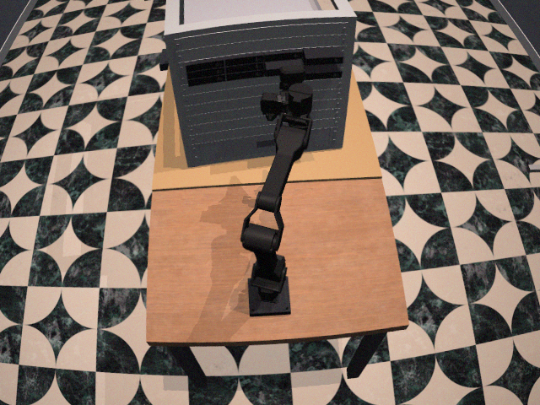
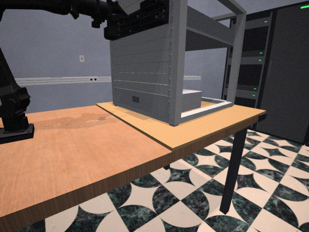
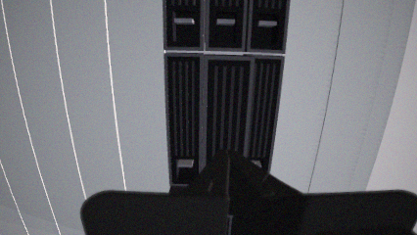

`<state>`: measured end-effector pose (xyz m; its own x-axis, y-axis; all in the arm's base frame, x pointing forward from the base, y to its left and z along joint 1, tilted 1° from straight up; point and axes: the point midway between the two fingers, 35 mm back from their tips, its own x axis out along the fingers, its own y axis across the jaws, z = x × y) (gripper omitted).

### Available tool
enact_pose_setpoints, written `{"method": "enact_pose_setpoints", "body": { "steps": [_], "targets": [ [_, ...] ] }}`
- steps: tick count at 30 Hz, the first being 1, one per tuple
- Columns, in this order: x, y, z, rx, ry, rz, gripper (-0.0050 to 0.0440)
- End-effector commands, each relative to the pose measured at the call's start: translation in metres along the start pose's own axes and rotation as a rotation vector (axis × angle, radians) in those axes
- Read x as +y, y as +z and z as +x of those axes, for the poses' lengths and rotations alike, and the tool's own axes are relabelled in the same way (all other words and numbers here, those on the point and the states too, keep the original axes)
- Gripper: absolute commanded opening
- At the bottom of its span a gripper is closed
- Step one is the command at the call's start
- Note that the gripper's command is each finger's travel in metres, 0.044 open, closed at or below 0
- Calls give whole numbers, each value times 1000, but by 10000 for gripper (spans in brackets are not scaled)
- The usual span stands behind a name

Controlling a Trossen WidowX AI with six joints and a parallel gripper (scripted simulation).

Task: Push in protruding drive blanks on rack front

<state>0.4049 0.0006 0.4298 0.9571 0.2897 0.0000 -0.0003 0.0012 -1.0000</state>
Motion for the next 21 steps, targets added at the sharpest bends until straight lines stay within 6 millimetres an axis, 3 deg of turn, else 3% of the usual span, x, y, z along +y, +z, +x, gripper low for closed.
{"method": "enact_pose_setpoints", "body": {
  "steps": [1, 21],
  "targets": [
    [-9, 0, 2, 1, -17, -11, -50],
    [-9, -1, 6, 1, -17, -11, -50]
  ]
}}
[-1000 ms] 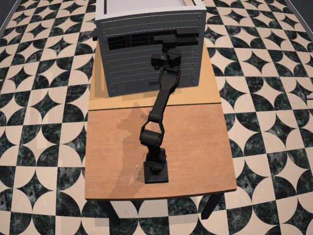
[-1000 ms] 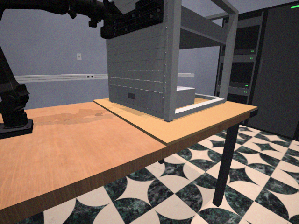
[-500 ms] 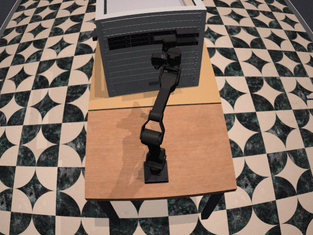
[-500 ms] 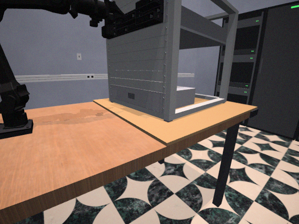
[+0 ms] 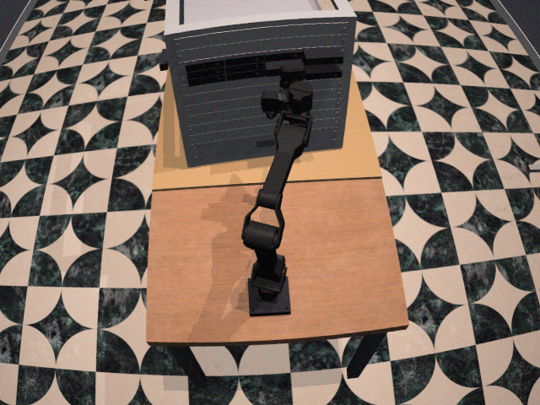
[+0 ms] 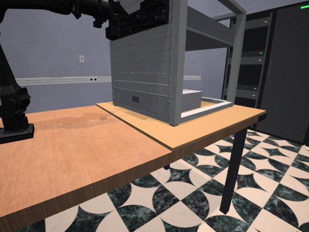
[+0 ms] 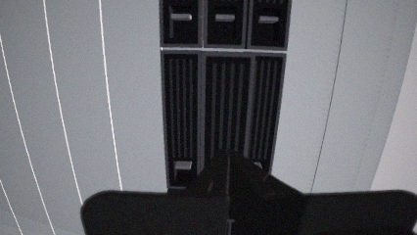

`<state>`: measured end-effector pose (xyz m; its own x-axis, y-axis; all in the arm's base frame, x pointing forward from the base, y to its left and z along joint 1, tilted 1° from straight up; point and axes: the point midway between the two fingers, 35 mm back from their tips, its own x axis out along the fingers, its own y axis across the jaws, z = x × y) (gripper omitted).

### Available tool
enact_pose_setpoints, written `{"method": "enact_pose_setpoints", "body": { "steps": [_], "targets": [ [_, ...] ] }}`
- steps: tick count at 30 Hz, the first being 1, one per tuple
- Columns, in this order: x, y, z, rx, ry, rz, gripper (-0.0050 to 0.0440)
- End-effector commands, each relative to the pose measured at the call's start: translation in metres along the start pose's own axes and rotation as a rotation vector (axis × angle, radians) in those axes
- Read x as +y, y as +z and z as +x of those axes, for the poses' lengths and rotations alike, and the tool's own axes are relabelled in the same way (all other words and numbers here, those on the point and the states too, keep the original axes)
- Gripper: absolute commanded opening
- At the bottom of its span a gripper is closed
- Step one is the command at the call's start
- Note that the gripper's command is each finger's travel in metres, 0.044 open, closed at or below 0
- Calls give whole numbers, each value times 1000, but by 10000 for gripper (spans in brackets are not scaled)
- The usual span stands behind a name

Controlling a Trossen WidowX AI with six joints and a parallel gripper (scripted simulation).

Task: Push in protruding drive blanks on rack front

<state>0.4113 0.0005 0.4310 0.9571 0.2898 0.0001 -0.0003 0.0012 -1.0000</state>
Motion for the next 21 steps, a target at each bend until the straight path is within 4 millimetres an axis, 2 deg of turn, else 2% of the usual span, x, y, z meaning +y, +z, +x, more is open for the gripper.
{"method": "enact_pose_setpoints", "body": {
  "steps": [1, 6, 17, 21],
  "targets": [
    [-8, 1, 0, 1, -17, -11, -50],
    [-8, 1, 9, 1, -17, -11, -50],
    [-9, 1, 9, 1, -17, -11, -50],
    [-9, 1, 15, 1, -17, -11, -50]
  ]
}}
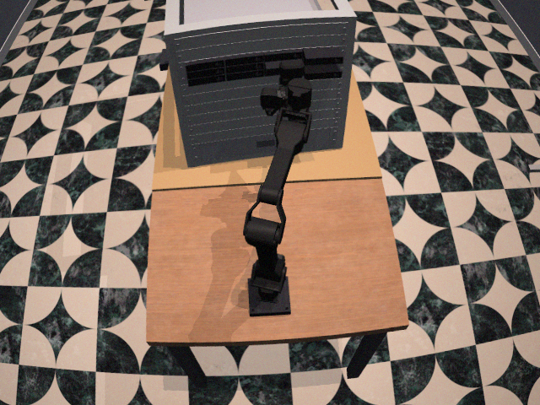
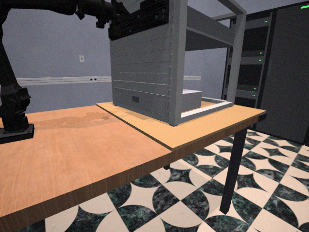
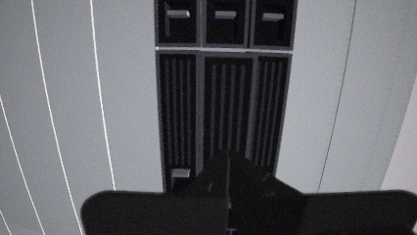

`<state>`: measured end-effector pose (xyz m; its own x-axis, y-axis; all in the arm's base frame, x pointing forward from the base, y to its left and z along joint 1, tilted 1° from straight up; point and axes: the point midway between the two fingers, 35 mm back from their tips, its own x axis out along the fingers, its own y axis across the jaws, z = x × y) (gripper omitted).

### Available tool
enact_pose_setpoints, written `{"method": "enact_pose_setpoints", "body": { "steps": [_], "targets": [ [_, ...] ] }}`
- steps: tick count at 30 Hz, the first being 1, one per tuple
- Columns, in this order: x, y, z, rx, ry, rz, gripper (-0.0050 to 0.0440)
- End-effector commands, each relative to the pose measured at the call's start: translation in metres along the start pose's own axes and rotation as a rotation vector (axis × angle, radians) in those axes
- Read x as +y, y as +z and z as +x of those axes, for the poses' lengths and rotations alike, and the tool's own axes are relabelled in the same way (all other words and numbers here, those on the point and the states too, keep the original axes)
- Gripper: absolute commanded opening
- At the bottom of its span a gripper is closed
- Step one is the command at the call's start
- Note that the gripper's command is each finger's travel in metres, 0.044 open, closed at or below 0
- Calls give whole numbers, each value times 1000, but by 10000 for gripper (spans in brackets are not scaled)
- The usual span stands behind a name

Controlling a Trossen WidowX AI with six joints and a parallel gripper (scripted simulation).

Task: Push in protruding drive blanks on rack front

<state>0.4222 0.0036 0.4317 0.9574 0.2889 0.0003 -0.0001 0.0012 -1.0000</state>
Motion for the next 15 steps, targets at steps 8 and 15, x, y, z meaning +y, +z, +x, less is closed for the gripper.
{"method": "enact_pose_setpoints", "body": {
  "steps": [8, 15],
  "targets": [
    [-9, 1, 8, 0, -17, -11, -50],
    [-9, 1, 10, 0, -17, -11, -50]
  ]
}}
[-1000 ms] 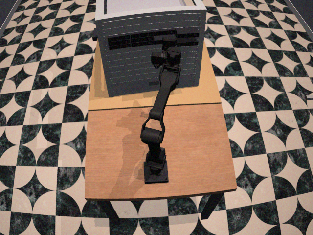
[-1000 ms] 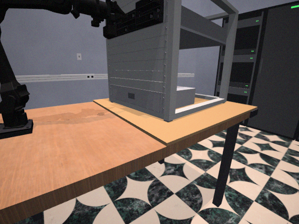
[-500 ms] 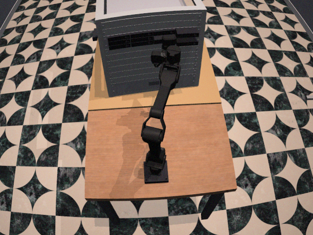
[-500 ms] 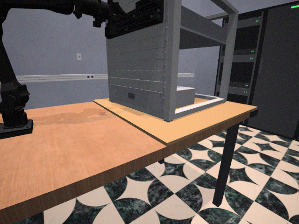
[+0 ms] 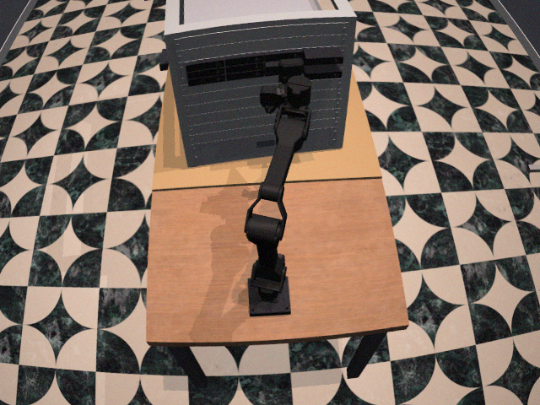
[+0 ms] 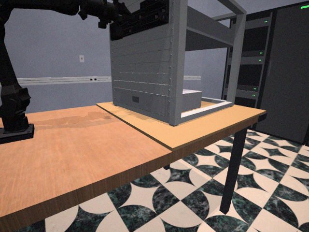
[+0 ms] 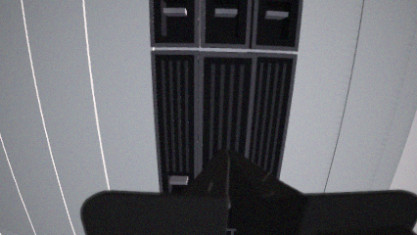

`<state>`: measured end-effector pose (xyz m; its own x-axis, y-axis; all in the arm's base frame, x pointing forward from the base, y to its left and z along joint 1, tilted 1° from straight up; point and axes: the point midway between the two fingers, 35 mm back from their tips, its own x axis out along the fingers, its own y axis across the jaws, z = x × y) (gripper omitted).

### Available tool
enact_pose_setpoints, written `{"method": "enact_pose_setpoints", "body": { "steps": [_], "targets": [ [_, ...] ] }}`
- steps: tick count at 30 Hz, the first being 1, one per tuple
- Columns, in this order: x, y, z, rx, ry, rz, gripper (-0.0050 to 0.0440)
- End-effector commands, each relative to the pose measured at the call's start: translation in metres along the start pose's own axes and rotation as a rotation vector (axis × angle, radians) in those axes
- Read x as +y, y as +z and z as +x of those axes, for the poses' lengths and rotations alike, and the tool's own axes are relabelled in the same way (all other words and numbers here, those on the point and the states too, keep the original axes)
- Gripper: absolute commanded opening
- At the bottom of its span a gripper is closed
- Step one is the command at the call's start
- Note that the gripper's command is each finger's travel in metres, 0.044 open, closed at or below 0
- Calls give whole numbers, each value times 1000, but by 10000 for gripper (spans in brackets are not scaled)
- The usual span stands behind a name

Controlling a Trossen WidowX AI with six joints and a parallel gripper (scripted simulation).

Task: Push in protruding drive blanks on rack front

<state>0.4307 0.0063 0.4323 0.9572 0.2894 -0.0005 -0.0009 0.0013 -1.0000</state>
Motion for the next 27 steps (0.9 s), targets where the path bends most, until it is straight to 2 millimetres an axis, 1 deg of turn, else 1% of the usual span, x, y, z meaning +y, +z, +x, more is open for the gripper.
{"method": "enact_pose_setpoints", "body": {
  "steps": [1, 5, 27],
  "targets": [
    [-8, 1, 3, 1, -18, -11, -50],
    [-8, 1, 9, 1, -18, -11, -50],
    [-9, 1, 12, 1, -18, -11, -50]
  ]
}}
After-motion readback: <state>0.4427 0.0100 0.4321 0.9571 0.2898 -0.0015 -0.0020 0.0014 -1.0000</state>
